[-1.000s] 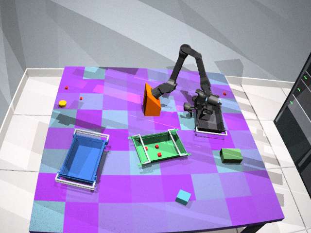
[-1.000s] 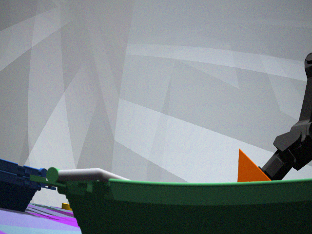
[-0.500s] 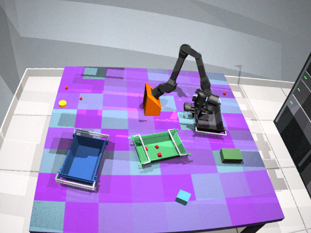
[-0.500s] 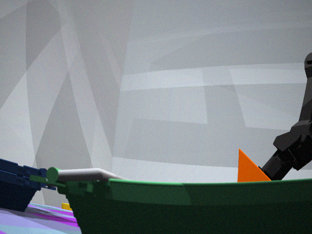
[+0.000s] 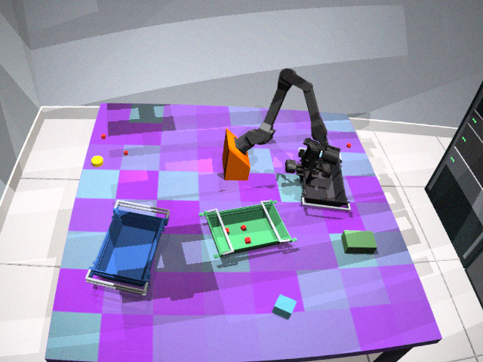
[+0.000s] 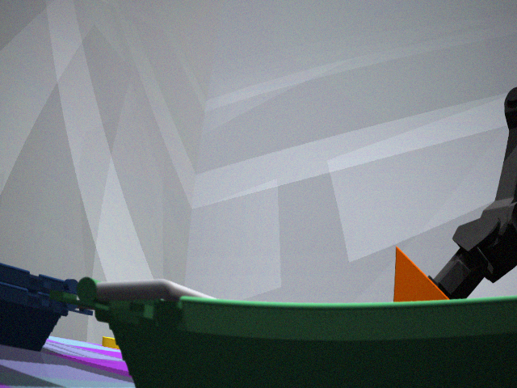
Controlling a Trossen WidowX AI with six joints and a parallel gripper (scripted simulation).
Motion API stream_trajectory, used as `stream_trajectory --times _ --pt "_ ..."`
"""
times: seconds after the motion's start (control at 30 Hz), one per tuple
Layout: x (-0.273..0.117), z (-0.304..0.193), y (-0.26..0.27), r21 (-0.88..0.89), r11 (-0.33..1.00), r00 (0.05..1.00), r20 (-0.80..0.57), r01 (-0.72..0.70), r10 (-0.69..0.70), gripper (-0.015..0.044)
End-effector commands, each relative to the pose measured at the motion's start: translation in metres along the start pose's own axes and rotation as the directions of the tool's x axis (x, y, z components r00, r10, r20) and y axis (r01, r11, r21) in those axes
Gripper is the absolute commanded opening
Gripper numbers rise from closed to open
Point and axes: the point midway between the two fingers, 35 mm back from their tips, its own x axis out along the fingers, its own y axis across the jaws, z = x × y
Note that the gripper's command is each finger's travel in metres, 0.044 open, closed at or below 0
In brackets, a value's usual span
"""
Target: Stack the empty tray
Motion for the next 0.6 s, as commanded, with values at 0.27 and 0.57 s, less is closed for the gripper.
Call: stream_trajectory --times 0.27,0.57 --pt "-0.028 -0.005 0.000 0.002 1.000 1.000 -0.004 -0.015 0.015 0.0000" --pt "-0.068 -0.003 0.001 0.002 1.000 1.000 -0.005 -0.014 0.014 0.0000"
